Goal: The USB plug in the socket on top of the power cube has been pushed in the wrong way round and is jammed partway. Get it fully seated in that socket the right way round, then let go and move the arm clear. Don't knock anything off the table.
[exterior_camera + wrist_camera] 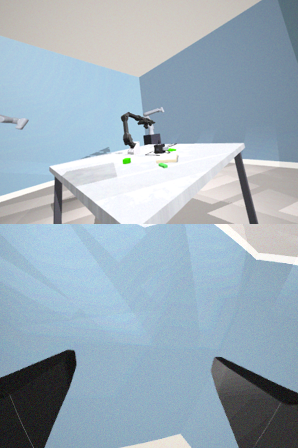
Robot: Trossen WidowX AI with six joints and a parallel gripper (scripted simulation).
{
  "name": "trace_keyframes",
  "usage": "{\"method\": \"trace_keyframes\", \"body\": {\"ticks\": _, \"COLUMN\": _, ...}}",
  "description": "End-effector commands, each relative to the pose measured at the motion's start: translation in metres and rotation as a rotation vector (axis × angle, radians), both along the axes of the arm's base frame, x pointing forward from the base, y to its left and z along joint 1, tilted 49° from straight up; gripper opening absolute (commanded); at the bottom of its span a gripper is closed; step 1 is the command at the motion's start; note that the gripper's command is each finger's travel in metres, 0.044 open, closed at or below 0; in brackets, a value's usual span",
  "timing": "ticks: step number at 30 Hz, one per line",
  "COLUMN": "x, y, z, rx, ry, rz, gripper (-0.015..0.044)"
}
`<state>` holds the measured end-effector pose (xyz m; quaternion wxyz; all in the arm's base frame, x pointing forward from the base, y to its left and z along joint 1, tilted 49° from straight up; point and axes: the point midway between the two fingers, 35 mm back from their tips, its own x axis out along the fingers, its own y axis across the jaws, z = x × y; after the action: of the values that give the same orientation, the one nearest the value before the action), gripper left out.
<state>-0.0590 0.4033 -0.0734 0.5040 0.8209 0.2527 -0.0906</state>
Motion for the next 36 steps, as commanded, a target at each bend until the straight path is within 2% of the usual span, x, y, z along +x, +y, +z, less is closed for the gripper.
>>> {"method": "trace_keyframes", "body": {"ticks": 1, "x": 0.002, "y": 0.0, "z": 0.0, "rx": 0.012, "ry": 0.006, "rz": -0.012, "gripper": 0.0426}}
{"method": "trace_keyframes", "body": {"ticks": 3, "x": 0.019, "y": 0.0, "z": 0.001, "rx": 0.11, "ry": 0.054, "rz": -0.112, "gripper": 0.044}}
{"method": "trace_keyframes", "body": {"ticks": 10, "x": 0.103, "y": -0.013, "z": 0.009, "rx": 0.643, "ry": 0.213, "rz": -0.645, "gripper": 0.044}}
{"method": "trace_keyframes", "body": {"ticks": 18, "x": 0.174, "y": -0.04, "z": 0.017, "rx": 1.32, "ry": 0.207, "rz": -1.198, "gripper": 0.044}}
{"method": "trace_keyframes", "body": {"ticks": 27, "x": 0.233, "y": -0.081, "z": 0.024, "rx": 1.961, "ry": -0.015, "rz": -1.598, "gripper": 0.044}}
{"method": "trace_keyframes", "body": {"ticks": 36, "x": 0.275, "y": -0.122, "z": 0.033, "rx": 2.651, "ry": -0.459, "rz": -1.803, "gripper": 0.044}}
